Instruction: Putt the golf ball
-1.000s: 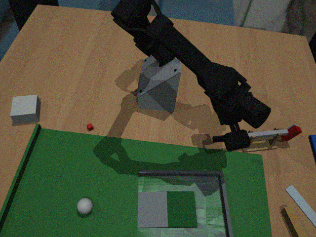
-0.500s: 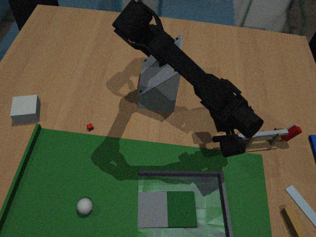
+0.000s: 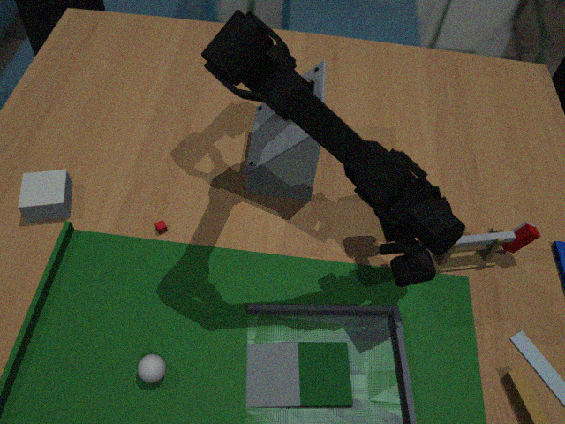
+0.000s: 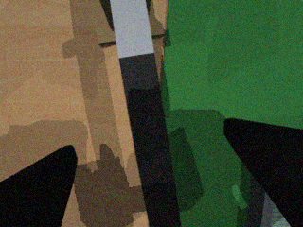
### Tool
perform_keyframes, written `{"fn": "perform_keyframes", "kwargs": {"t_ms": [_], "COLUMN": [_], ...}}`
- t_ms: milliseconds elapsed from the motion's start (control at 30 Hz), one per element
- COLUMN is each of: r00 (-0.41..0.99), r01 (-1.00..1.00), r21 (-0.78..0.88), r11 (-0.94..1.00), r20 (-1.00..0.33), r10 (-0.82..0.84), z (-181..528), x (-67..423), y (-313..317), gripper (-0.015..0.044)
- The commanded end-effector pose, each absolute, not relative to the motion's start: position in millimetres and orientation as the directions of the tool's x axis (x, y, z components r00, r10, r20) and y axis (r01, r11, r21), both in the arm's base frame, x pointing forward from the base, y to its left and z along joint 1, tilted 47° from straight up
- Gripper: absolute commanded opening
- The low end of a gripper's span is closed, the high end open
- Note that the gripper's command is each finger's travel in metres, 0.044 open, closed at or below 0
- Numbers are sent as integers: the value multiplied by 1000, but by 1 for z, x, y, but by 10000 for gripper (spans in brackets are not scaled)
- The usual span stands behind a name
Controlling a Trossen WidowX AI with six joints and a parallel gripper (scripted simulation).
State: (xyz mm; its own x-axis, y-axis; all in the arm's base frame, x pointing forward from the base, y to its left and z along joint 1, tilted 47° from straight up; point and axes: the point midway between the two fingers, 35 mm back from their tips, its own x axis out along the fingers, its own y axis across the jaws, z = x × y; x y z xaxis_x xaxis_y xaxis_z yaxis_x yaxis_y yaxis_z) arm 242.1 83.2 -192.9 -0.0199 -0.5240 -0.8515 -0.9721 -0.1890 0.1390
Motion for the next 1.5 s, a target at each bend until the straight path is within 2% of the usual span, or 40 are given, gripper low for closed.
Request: {"fn": "perform_keyframes", "kwargs": {"t_ms": [0, 167, 700, 800, 967, 1333, 1467], "r00": [-20, -20, -22, -22, -22, -24, -24], "r01": [-971, -971, -972, -972, -972, -972, -972], "r21": [143, 144, 141, 141, 141, 142, 143], "r11": [-193, -193, -188, -188, -188, -188, -188], "r20": [-847, -847, -850, -850, -851, -853, -853], "r10": [-531, -531, -526, -526, -525, -521, -521], "z": [-198, -200, -198, -198, -193, -134, -129], "x": [241, 241, 242, 242, 243, 238, 237], "y": [76, 74, 77, 77, 83, 147, 151], "gripper": [440, 440, 20, 0, 0, 0, 0]}}
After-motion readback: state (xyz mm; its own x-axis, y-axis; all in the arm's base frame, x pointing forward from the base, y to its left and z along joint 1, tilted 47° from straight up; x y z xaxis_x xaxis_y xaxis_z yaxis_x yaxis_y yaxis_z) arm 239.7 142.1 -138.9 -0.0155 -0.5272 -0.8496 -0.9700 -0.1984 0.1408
